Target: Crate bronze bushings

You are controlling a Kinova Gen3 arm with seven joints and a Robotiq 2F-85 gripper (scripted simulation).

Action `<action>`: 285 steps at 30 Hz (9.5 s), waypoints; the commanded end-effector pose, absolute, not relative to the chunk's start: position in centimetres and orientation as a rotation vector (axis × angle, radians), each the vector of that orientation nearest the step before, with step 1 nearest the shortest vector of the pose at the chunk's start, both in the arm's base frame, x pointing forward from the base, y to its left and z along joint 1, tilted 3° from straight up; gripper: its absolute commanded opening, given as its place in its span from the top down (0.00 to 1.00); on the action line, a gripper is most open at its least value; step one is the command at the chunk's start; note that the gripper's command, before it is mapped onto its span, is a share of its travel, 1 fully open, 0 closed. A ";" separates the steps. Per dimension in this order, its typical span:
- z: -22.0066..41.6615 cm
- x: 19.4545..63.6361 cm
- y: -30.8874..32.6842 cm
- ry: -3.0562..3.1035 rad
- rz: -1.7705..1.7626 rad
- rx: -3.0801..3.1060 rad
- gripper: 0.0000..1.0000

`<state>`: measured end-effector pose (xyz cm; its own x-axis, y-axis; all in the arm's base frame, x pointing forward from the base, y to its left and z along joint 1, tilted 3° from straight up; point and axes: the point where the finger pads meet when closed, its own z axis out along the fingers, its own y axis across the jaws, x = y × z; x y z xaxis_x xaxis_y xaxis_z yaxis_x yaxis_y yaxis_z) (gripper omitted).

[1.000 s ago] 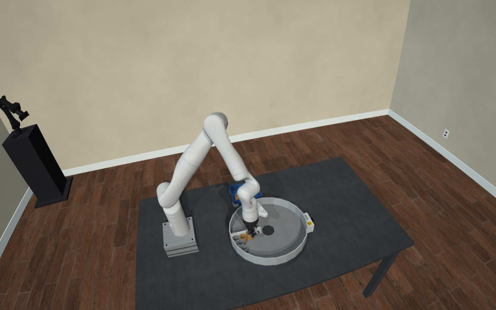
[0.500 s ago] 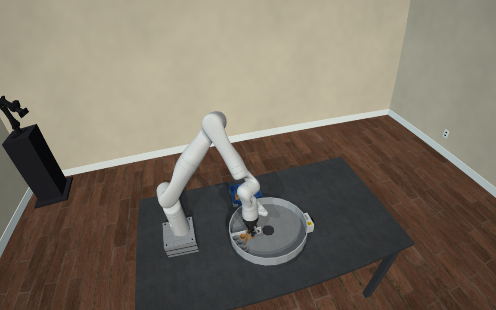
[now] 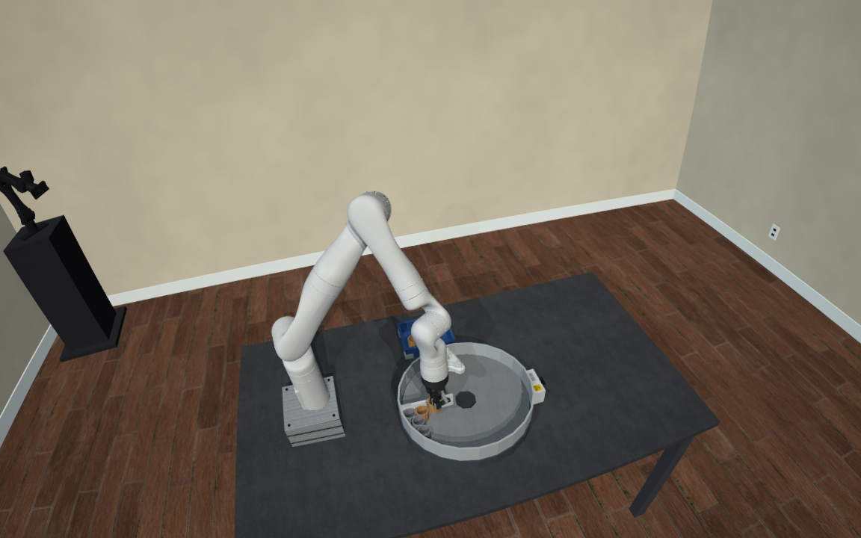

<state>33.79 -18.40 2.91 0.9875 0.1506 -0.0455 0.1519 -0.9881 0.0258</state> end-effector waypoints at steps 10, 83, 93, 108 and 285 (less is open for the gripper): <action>3.6 33.9 -18.4 0.237 -0.064 3.102 1.00; 8.1 38.3 -8.4 0.236 -0.065 3.102 1.00; 8.0 39.1 -6.5 0.234 -0.065 3.102 1.00; 7.9 40.4 -3.5 0.235 -0.065 3.102 1.00; -5.1 48.5 16.0 0.239 -0.061 3.104 1.00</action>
<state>48.49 16.14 -4.98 0.9873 0.1538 -0.0398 0.1548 -0.9877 0.0236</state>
